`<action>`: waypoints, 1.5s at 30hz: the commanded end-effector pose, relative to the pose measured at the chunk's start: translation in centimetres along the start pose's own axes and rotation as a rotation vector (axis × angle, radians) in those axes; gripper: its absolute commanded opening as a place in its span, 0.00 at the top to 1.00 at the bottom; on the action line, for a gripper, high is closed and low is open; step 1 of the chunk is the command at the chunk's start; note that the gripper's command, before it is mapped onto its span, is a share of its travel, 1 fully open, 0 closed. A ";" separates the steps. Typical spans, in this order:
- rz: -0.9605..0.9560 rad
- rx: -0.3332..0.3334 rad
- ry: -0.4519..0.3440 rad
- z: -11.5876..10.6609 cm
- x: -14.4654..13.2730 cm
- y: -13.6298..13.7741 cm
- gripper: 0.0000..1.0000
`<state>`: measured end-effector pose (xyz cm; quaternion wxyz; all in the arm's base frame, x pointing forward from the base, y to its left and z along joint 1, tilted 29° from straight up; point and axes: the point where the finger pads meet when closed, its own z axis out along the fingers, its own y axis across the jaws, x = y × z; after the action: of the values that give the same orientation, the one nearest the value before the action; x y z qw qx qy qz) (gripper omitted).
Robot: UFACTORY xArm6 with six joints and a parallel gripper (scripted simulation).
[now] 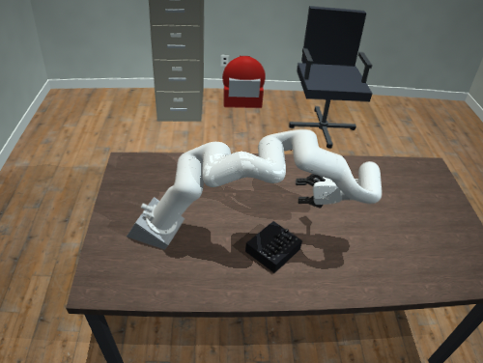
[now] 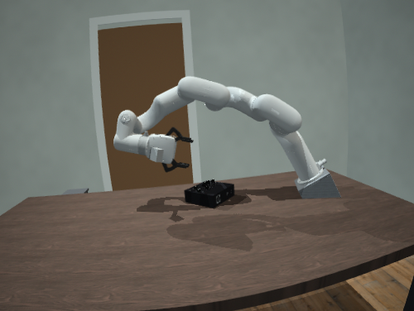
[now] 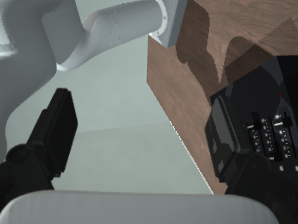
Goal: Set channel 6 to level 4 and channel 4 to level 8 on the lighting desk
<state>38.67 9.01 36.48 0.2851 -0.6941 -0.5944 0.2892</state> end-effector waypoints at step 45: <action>-0.063 -0.920 -0.015 2.9 -8.7 -0.1 0.00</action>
<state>35.80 1.31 35.33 -0.0039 -0.7356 -0.6768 0.0280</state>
